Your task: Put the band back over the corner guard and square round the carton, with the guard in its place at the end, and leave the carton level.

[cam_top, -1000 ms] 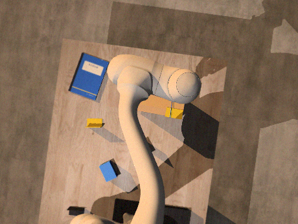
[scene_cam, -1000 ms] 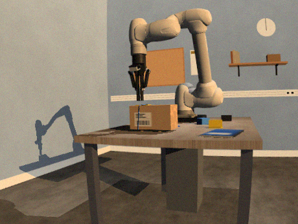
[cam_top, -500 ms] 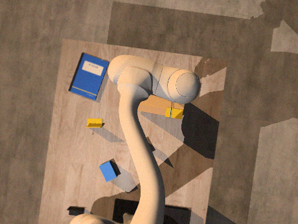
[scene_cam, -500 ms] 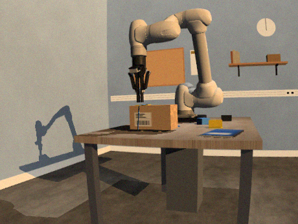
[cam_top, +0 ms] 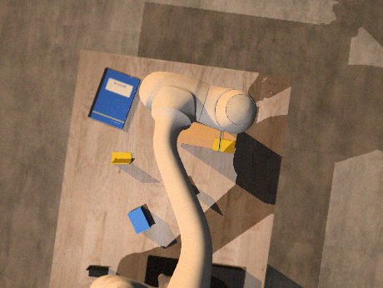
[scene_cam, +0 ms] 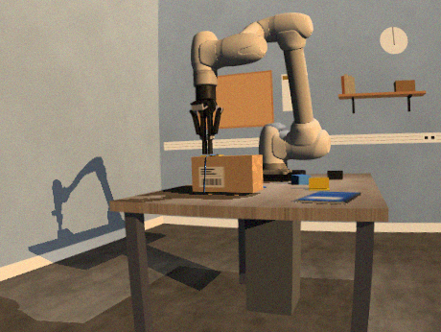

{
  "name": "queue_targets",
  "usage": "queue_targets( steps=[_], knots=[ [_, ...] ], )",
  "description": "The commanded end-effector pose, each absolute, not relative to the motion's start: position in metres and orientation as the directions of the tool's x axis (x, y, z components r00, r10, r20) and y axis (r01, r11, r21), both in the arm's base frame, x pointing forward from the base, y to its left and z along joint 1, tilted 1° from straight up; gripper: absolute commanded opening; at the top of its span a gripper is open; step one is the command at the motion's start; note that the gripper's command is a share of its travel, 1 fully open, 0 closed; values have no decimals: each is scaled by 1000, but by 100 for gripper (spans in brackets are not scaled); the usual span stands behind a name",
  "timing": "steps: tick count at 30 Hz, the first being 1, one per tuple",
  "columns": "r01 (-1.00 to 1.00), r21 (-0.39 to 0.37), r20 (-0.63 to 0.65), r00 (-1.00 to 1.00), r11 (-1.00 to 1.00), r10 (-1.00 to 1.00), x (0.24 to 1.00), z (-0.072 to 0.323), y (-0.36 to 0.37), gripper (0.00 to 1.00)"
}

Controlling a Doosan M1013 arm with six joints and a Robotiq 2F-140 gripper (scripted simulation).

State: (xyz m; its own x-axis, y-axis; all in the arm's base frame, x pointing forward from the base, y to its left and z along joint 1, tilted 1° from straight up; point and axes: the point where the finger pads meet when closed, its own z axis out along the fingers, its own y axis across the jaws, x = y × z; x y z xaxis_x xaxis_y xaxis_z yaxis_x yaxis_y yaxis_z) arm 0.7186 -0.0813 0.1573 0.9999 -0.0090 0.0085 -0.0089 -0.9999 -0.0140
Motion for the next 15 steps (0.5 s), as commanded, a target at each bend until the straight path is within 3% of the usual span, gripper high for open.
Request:
queue_targets(
  steps=[1, 15],
  knots=[
    [-9, -14, 10, 1000, -1000, -9, 719, 158, -81, 18],
    [-9, -14, 10, 1000, -1000, -9, 719, 156, -81, 18]
  ],
)
